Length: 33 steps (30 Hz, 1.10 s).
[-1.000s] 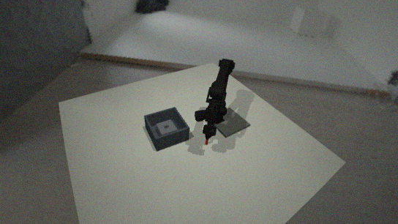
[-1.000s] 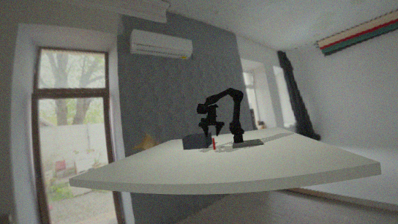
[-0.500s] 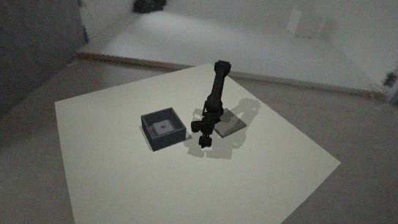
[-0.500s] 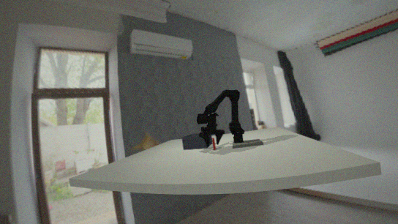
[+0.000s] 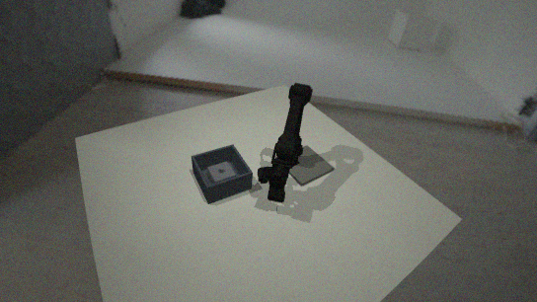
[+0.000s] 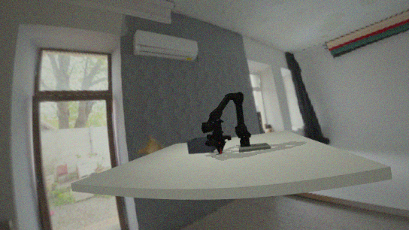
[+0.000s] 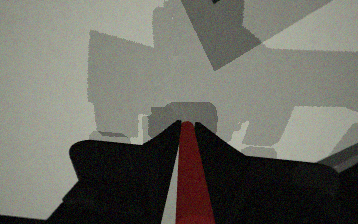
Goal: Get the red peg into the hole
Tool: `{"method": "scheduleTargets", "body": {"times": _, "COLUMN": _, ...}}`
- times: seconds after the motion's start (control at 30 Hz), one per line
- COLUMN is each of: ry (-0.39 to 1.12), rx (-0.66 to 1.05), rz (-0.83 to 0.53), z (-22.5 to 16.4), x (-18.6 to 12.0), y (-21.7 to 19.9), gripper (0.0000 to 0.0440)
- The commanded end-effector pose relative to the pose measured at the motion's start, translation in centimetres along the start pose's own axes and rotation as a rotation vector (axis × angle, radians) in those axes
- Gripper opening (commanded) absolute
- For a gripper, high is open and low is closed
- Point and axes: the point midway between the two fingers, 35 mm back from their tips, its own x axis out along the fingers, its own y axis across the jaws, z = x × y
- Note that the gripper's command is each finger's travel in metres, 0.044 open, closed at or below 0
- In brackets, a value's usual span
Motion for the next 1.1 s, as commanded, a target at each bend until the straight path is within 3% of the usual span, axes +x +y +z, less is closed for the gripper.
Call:
{"method": "scheduleTargets", "body": {"times": 0.0, "ry": -0.018, "rx": -0.005, "rz": -0.021, "z": 0.5, "x": -0.1, "y": -0.1, "gripper": 0.0000}}
{"method": "scheduleTargets", "body": {"times": 0.63, "ry": -0.206, "rx": 0.064, "rz": 0.051, "z": 6.8, "x": -9.1, "y": -0.3, "gripper": 0.0000}}
{"method": "scheduleTargets", "body": {"times": 1.07, "ry": -0.292, "rx": 0.229, "rz": 0.063, "z": 12.8, "x": -11.1, "y": -1.4, "gripper": 0.0000}}
